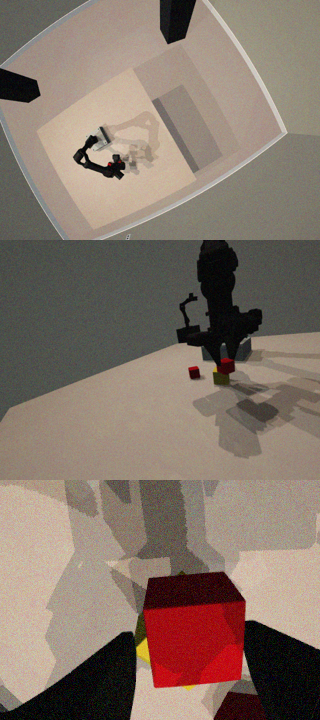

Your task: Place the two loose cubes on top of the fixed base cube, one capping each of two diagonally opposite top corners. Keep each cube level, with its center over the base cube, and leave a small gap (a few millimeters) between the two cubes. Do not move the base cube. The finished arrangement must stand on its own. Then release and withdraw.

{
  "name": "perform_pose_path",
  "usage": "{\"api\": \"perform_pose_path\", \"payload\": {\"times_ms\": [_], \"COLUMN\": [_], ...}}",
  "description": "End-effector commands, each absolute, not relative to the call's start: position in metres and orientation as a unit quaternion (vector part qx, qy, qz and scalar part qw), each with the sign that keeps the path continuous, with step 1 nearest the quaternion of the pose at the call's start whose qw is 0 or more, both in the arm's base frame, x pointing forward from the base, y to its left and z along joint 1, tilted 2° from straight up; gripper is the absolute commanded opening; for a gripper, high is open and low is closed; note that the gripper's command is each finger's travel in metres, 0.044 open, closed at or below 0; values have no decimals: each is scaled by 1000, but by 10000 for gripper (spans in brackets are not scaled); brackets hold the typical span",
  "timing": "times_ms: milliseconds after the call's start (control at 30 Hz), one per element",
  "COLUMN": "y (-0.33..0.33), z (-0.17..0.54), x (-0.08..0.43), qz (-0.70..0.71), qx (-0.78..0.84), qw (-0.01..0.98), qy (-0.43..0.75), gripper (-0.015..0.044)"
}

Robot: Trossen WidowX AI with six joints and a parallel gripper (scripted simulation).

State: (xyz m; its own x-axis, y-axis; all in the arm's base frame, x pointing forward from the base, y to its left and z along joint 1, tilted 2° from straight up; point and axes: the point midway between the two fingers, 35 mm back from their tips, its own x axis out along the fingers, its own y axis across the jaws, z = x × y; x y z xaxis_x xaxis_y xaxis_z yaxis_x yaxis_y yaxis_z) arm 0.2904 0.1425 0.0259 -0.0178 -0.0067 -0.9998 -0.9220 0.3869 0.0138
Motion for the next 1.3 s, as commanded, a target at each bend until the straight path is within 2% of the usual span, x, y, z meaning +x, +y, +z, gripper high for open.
{"api": "perform_pose_path", "payload": {"times_ms": [0, 500, 567, 933, 1267], "y": [143, 143, 140, 91, 48], "z": [34, 53, 51, 67, 81], "x": [292, 293, 292, 296, 292], "qz": [393, 393, 379, 135, -107], "qx": [-390, -390, -377, -138, 101], "qw": [585, 585, 593, 690, 696], "qy": [592, 592, 602, 698, 702], "gripper": [205, 205, 258, 265, 265]}}
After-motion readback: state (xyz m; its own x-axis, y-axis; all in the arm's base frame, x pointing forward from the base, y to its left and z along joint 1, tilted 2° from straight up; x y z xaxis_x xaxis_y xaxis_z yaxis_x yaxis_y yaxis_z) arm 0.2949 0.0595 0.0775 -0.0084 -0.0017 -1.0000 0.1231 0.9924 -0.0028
